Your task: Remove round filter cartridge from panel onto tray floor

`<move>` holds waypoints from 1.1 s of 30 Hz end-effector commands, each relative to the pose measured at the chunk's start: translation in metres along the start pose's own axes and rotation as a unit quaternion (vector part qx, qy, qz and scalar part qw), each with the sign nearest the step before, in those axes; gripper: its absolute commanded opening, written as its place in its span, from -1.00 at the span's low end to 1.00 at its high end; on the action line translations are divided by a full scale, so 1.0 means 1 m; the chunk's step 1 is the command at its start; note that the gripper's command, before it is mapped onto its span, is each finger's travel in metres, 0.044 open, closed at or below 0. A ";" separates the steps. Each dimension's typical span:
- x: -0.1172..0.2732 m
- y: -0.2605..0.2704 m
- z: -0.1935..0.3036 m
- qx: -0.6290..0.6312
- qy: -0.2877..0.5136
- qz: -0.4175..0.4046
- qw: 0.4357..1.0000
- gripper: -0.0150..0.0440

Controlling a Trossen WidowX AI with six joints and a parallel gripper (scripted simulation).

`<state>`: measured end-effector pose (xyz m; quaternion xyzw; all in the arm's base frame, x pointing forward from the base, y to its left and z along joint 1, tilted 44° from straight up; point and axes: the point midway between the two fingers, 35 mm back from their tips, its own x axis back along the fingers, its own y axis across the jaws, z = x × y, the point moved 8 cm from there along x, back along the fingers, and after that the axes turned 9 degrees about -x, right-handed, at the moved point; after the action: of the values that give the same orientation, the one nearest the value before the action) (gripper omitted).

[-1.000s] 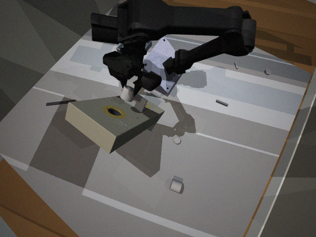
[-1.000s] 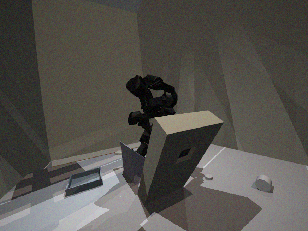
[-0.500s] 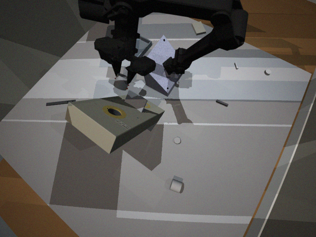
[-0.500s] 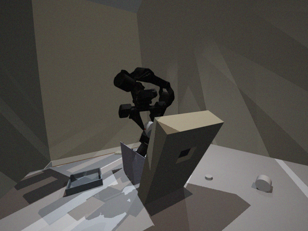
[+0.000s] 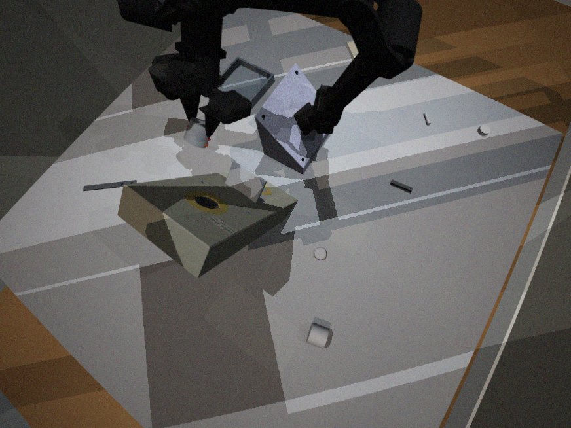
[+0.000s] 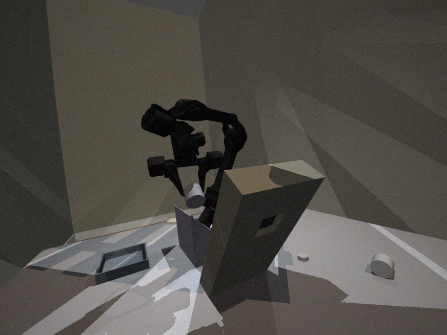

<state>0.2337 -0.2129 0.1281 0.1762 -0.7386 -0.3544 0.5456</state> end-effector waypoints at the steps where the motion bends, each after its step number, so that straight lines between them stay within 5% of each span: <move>1: 0.006 -0.020 0.005 -0.059 0.000 0.035 0.998 -0.49; 20: 0.040 -0.125 0.048 -0.417 -0.049 0.235 0.876 -0.49; 33: 0.033 -0.156 0.089 -0.480 -0.060 0.273 0.831 -0.49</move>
<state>0.1353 -0.3112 0.0372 -0.3134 -0.5412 -0.5060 0.5941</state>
